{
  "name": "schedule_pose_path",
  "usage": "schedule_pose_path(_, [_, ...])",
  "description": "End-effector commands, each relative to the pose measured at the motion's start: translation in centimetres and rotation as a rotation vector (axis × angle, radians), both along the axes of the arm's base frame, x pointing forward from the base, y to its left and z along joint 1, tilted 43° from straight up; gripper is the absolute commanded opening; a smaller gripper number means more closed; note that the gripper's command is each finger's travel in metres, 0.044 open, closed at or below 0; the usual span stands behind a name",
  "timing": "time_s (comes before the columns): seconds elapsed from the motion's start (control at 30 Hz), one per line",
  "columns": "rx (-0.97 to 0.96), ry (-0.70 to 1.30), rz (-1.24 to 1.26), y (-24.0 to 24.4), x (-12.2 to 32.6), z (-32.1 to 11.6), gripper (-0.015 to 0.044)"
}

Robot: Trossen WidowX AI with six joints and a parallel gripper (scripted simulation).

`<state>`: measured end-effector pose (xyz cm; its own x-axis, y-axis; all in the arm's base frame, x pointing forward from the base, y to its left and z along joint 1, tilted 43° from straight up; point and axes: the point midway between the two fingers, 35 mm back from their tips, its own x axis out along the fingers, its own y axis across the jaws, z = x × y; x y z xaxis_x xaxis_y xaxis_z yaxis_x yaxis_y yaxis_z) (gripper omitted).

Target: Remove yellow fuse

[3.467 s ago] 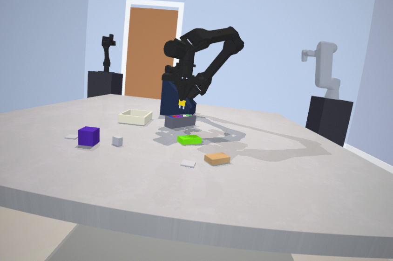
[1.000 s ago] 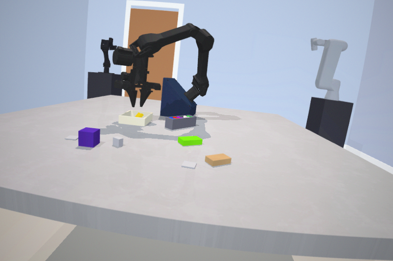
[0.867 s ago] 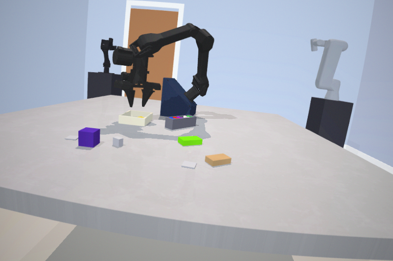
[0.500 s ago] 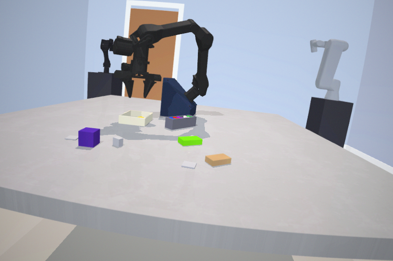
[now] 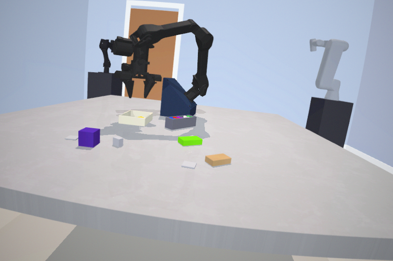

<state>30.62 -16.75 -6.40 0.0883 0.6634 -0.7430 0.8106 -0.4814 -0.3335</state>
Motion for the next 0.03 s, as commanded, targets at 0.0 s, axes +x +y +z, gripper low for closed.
schedule_pose_path(0.0, [0.000,0.000,0.000,0.01,0.00,-0.01,0.0330])
